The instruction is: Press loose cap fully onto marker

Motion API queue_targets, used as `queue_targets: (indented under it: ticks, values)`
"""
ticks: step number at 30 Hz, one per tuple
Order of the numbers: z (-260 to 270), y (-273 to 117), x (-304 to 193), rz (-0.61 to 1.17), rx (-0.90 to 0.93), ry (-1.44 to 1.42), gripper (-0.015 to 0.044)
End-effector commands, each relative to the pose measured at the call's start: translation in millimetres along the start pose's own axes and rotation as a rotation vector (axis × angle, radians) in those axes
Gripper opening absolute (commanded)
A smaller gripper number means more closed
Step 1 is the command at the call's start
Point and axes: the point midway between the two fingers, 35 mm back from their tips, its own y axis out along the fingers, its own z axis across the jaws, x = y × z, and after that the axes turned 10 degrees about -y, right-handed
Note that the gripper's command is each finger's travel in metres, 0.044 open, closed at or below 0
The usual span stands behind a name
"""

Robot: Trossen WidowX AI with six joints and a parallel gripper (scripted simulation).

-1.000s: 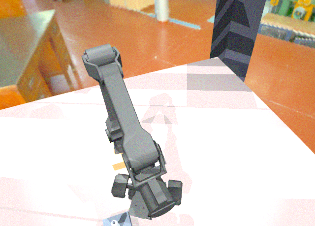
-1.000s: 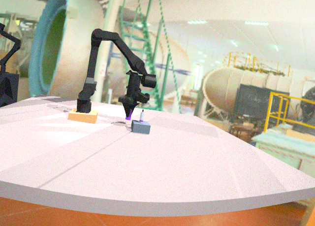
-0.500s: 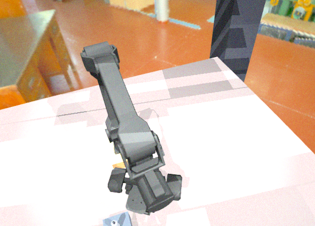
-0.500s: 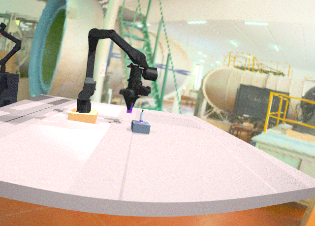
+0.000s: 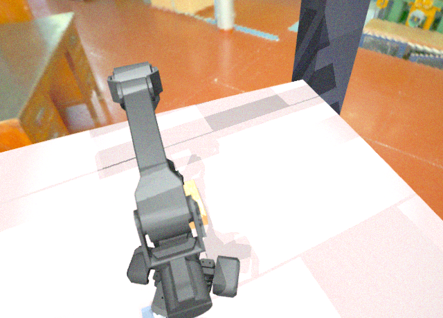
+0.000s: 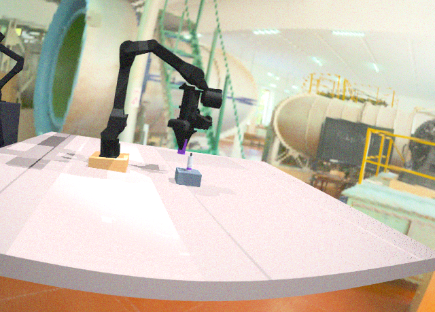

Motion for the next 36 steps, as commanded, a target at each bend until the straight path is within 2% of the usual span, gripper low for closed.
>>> queue_targets:
  ticks: [1,20,36]
  values:
    - [-9.3,-7.9,10.0,-0.007,-0.004,-0.002,0.0]
    - [-59.9,-37.6,42.3,-0.007,-0.008,-0.009,0.0]
    - [-60.5,-23.1,43.4,-0.007,-0.008,-0.009,0.0]
